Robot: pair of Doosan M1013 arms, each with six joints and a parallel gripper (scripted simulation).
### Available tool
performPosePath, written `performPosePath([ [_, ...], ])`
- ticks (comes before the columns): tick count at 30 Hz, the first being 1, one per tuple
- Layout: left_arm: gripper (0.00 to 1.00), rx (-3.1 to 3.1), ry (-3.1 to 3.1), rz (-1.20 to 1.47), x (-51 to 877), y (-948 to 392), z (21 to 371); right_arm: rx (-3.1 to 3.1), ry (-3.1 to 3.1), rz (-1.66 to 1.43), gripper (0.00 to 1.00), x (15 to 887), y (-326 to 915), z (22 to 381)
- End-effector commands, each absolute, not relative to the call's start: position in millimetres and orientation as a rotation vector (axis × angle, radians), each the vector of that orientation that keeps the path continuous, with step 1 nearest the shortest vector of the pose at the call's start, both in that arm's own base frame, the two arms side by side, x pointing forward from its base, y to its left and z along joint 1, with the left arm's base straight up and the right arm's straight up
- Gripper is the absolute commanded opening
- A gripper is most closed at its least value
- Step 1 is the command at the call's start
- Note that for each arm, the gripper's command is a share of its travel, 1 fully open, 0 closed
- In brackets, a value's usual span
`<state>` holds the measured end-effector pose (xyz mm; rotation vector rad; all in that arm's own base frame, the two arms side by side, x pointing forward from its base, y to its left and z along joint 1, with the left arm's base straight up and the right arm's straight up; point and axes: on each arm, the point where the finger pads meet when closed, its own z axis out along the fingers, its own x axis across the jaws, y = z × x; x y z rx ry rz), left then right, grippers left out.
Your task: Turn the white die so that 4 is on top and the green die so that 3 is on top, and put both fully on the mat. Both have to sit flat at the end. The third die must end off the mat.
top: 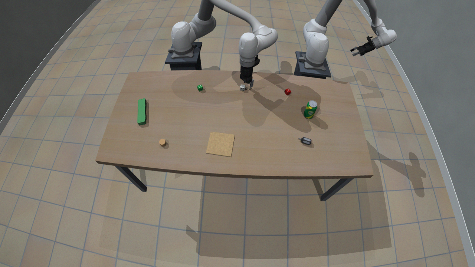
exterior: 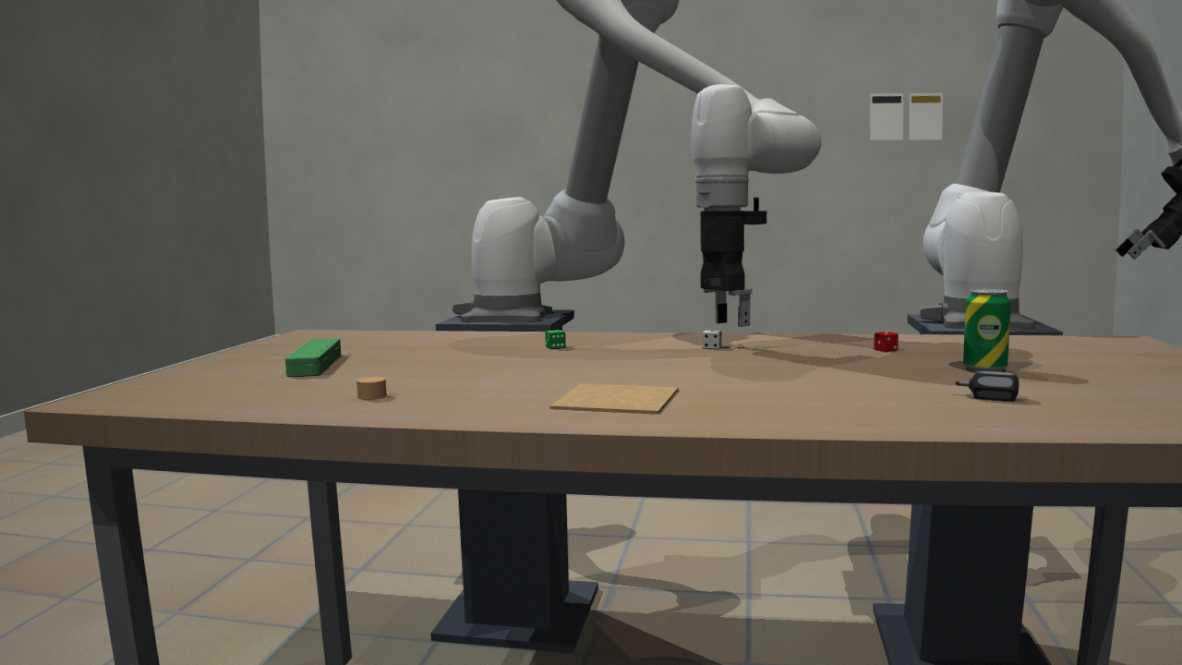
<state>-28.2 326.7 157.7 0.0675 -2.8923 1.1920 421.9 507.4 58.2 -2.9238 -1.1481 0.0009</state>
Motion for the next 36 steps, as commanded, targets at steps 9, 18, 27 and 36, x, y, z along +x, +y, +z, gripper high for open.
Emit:
performPosePath([
  [9, 1.0, 0.073, -2.882, 1.194, -32.4, 323.2, 158.8, -2.926, -1.143, 0.0, 1.0, 429.0, 596.5, 59.5],
  [18, 1.0, 0.073, -2.882, 1.194, -32.4, 323.2, 158.8, -2.926, -1.143, 0.0, 1.0, 433.7, 661.2, 59.5],
  [27, 1.0, 0.073, -2.882, 1.194, -32.4, 323.2, 158.8, -2.926, -1.143, 0.0, 1.0, 438.7, 731.4, 59.5],
  [36, 1.0, 0.073, -2.882, 1.194, -32.4, 323.2, 158.8, -2.926, -1.143, 0.0, 1.0, 441.2, 765.8, 59.5],
])
